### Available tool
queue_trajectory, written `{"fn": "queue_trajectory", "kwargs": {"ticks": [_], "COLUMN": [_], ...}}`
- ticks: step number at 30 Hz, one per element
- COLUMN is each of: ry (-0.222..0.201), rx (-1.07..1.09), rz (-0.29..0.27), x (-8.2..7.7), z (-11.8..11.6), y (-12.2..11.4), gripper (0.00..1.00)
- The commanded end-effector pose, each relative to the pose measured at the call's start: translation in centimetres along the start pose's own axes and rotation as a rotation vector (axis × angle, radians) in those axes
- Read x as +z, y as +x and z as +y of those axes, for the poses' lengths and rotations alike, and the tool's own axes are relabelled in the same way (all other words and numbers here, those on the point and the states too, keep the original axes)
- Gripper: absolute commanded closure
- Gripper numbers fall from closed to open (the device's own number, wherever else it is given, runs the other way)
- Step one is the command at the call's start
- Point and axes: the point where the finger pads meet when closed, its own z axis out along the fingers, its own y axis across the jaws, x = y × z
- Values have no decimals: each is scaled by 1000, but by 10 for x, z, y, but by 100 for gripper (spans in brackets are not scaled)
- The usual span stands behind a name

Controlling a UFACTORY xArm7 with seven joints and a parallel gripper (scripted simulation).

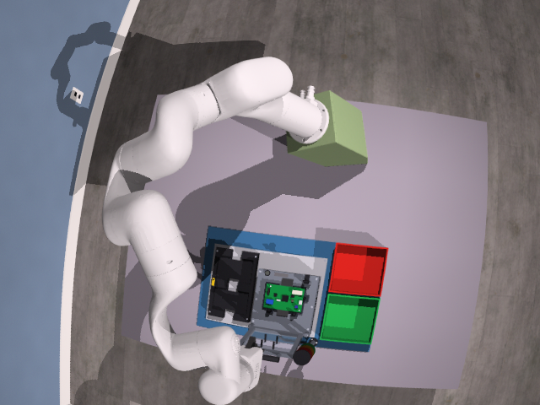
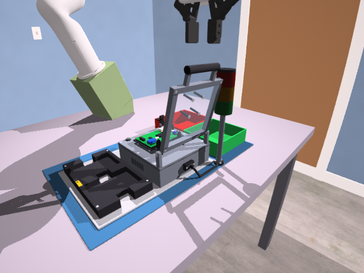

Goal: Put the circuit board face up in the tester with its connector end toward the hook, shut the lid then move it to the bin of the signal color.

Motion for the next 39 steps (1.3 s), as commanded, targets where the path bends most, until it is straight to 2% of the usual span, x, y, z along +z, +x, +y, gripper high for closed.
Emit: {"fn": "queue_trajectory", "kwargs": {"ticks": [1, 19, 39], "ry": [1, 1, 1], "rx": [0, 0, 0], "rz": [-1, -1, -1], "x": [-2, 15, 20], "z": [-4, -4, -4], "y": [0, -1, -1], "gripper": [49, 49, 49]}}
